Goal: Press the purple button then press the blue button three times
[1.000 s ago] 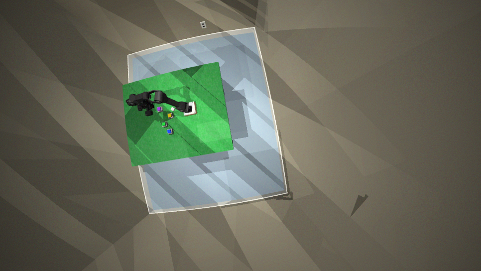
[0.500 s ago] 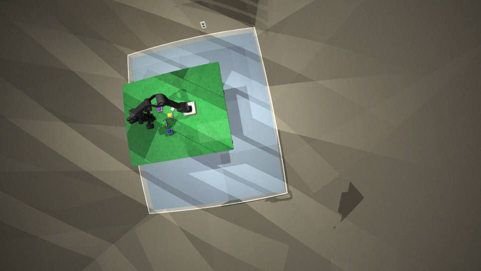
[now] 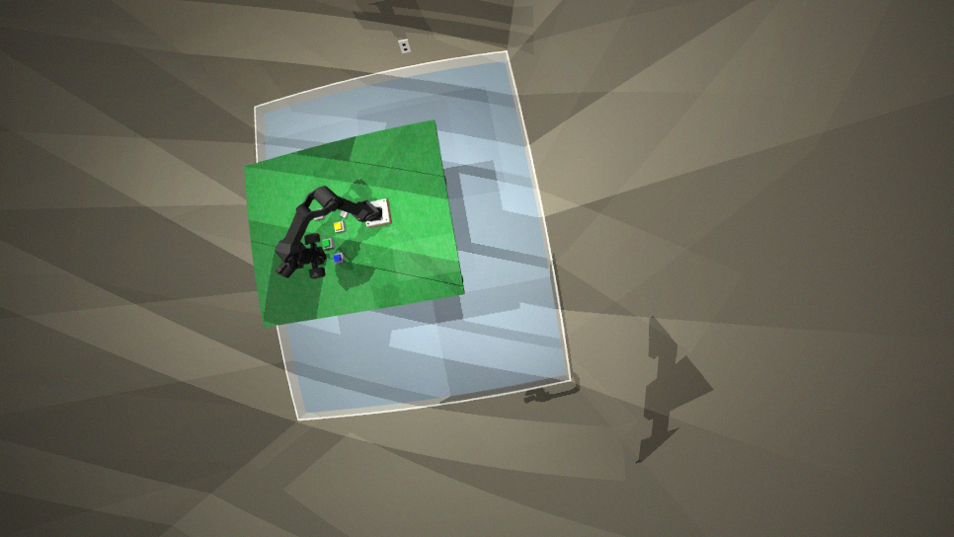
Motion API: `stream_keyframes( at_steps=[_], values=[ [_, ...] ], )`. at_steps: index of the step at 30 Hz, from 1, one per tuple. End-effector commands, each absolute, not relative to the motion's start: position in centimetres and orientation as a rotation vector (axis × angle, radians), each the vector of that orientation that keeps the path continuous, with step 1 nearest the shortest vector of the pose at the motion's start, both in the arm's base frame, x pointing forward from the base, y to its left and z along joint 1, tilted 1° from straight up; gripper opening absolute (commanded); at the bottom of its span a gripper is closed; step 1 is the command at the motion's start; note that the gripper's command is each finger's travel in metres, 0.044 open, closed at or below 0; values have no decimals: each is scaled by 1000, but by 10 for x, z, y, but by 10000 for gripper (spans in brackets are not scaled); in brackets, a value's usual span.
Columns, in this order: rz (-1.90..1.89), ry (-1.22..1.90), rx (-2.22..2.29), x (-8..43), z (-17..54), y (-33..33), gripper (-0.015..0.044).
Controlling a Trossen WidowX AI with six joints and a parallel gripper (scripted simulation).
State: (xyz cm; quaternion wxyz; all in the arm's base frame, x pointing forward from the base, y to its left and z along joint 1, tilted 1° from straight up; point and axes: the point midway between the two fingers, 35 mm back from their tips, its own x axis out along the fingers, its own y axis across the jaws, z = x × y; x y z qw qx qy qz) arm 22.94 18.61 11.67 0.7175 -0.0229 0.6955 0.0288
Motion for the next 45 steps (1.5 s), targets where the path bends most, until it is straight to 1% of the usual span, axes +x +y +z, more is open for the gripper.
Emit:
stream_keyframes(
  at_steps=[1, 4, 30, 45],
  values=[
    [50, 1551, -49, 226, 79, 188, 20],
    [50, 1551, -49, 225, 56, 186, 20],
    [50, 1551, -49, 226, 24, 186, 20],
    [50, 1551, -49, 226, 23, 186, 20]
  ],
)
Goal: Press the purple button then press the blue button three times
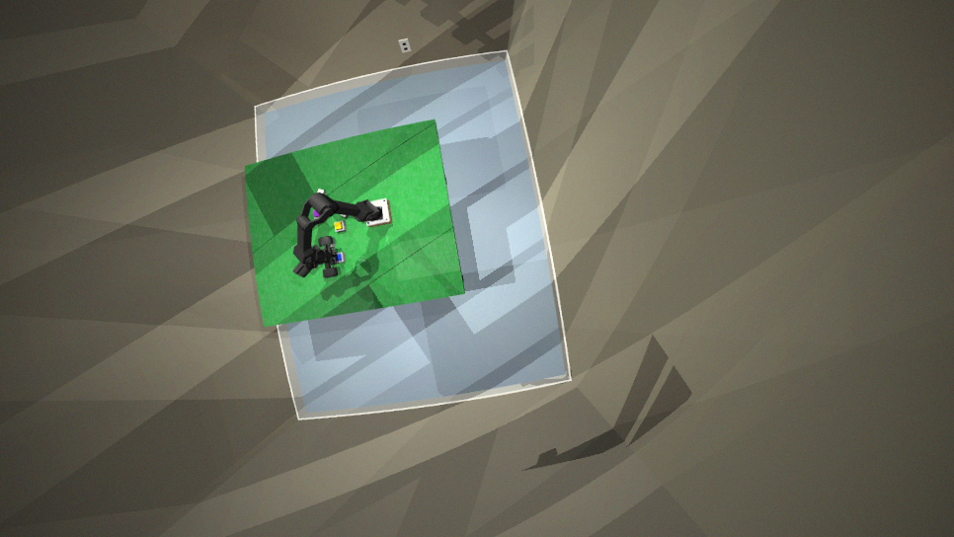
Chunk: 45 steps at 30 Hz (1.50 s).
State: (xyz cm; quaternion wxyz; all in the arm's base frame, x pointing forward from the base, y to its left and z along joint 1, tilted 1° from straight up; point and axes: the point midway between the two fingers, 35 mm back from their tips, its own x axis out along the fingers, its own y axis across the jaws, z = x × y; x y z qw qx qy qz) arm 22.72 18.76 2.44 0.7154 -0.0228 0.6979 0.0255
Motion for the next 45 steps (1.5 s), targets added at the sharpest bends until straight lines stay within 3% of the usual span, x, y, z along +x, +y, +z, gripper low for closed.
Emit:
stream_keyframes(
  at_steps=[1, 12, 45],
  values=[
    [50, 1551, -49, 226, 23, 186, 20],
    [50, 1551, -49, 225, 56, 186, 20],
    [50, 1551, -49, 226, 23, 186, 20]
  ],
)
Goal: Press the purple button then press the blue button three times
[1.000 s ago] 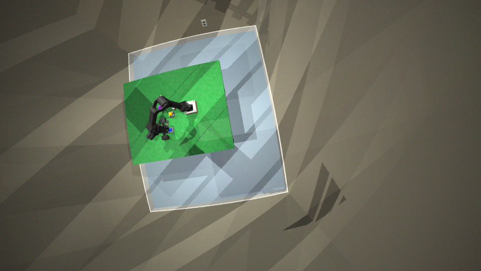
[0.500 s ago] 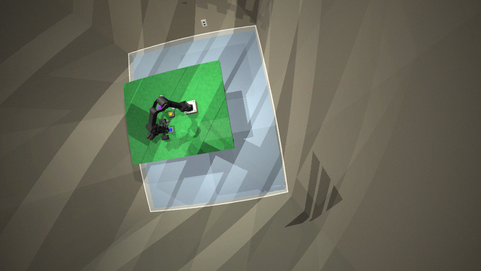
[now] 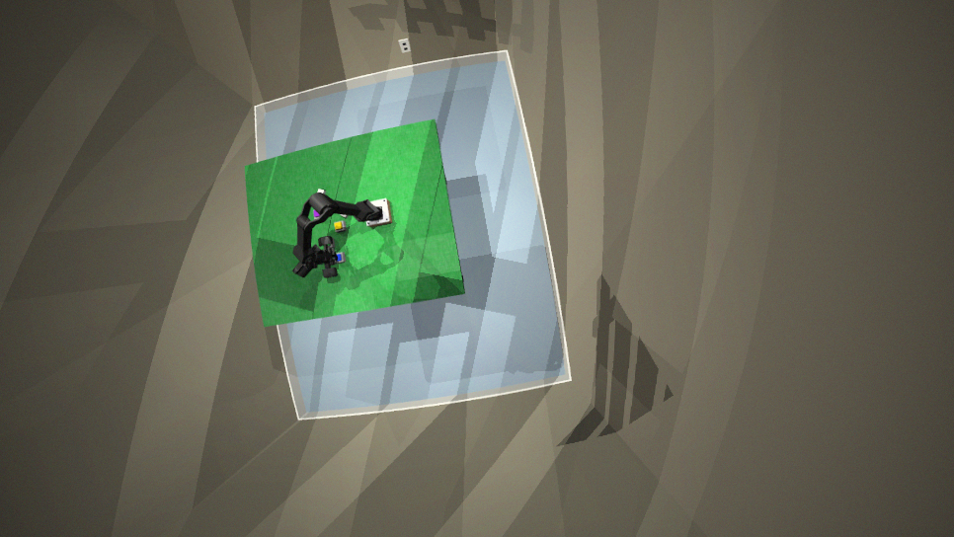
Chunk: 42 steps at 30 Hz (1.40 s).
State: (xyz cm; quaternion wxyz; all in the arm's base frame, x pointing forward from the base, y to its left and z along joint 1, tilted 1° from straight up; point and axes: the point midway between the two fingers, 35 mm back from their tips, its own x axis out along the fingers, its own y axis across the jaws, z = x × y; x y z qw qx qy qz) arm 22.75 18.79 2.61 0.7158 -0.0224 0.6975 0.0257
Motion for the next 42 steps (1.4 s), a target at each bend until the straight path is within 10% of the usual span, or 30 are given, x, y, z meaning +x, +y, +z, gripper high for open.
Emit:
stream_keyframes(
  at_steps=[1, 42],
  values=[
    [50, 1551, -49, 226, 23, 186, 20],
    [50, 1551, -49, 226, 33, 187, 20]
  ],
)
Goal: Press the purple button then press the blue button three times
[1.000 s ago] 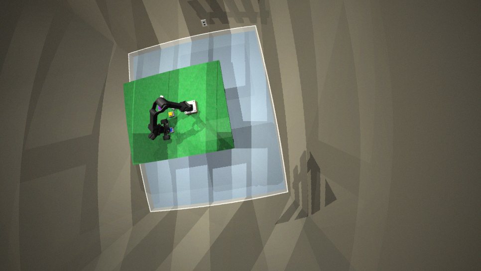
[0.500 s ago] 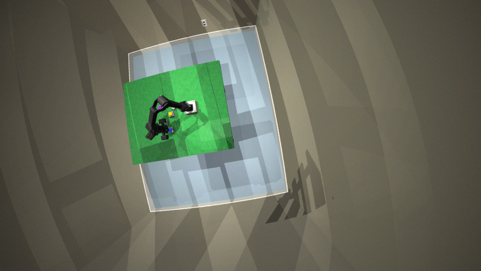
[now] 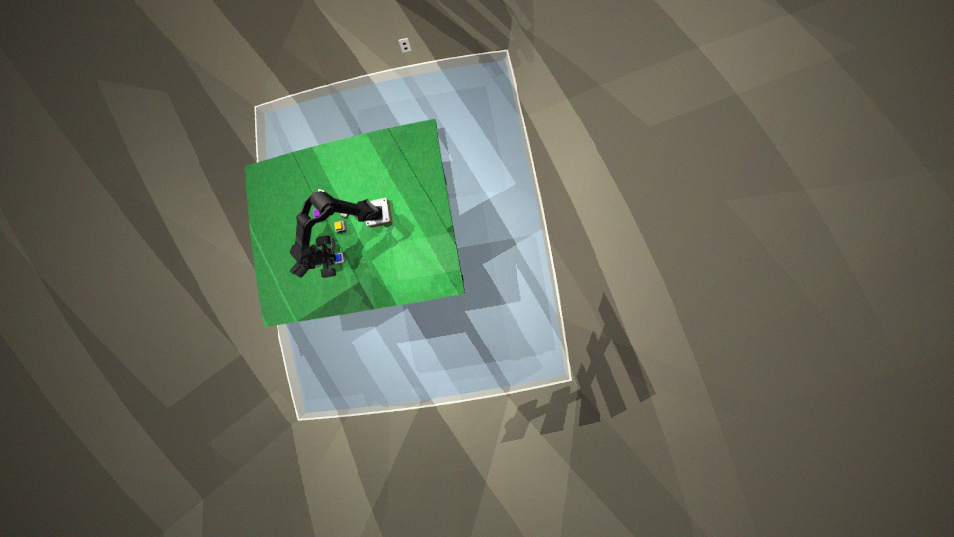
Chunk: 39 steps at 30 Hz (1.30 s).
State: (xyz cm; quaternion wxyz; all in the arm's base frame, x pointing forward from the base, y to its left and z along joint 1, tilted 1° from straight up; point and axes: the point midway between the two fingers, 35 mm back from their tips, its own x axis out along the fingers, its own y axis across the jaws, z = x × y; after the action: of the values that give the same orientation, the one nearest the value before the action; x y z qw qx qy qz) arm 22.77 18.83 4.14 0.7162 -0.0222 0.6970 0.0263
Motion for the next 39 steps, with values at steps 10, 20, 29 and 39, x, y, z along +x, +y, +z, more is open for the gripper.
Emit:
stream_keyframes(
  at_steps=[10, 20, 29, 39],
  values=[
    [50, 1551, -49, 226, 23, 186, 20],
    [50, 1551, -49, 226, 23, 186, 20],
    [55, 1546, -50, 227, 27, 188, 20],
    [50, 1551, -48, 226, 63, 190, 72]
  ],
)
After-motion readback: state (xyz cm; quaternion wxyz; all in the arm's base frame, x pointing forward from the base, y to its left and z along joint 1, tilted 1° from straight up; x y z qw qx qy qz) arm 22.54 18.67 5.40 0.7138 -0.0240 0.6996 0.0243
